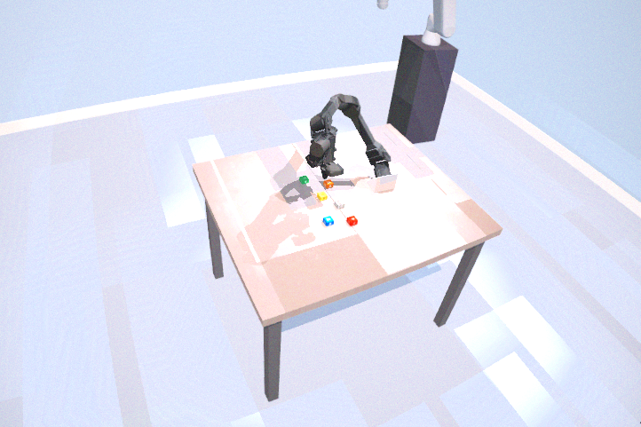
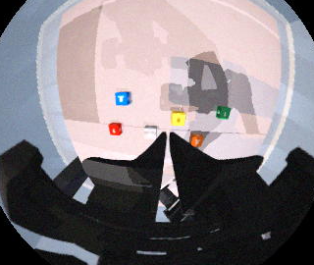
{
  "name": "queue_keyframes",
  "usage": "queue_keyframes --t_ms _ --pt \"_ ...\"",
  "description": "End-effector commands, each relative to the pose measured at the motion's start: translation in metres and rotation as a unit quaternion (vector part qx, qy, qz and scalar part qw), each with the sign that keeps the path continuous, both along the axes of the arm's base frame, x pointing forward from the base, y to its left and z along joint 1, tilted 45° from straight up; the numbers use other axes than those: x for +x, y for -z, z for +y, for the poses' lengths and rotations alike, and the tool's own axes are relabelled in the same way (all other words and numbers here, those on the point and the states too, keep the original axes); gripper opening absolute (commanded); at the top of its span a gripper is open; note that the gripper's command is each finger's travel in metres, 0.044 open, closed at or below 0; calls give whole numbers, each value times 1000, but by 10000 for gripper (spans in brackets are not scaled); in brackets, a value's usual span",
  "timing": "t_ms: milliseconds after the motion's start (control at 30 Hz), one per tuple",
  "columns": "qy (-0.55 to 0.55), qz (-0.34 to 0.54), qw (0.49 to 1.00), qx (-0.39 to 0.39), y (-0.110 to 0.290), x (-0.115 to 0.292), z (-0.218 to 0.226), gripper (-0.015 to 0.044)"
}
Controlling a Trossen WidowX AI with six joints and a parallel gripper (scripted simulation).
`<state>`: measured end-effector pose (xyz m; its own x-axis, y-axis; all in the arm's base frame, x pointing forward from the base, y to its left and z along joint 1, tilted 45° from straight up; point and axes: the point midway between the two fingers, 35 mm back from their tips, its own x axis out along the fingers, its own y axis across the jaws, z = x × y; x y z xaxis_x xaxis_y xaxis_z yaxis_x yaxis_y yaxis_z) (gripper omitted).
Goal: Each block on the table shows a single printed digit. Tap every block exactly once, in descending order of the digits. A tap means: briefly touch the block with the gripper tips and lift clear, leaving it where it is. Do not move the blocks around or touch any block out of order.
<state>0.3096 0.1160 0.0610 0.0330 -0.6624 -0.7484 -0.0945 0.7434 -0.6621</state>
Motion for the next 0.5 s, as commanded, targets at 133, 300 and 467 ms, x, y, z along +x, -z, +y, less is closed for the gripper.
queue_keyframes --t_ms 133,300,467 --pt "2 4 1000 -27 -91 17 -103 20" --pt "3 5 1000 -31 -97 16 -114 20" --pt "2 4 1000 -31 -56 19 -155 20"
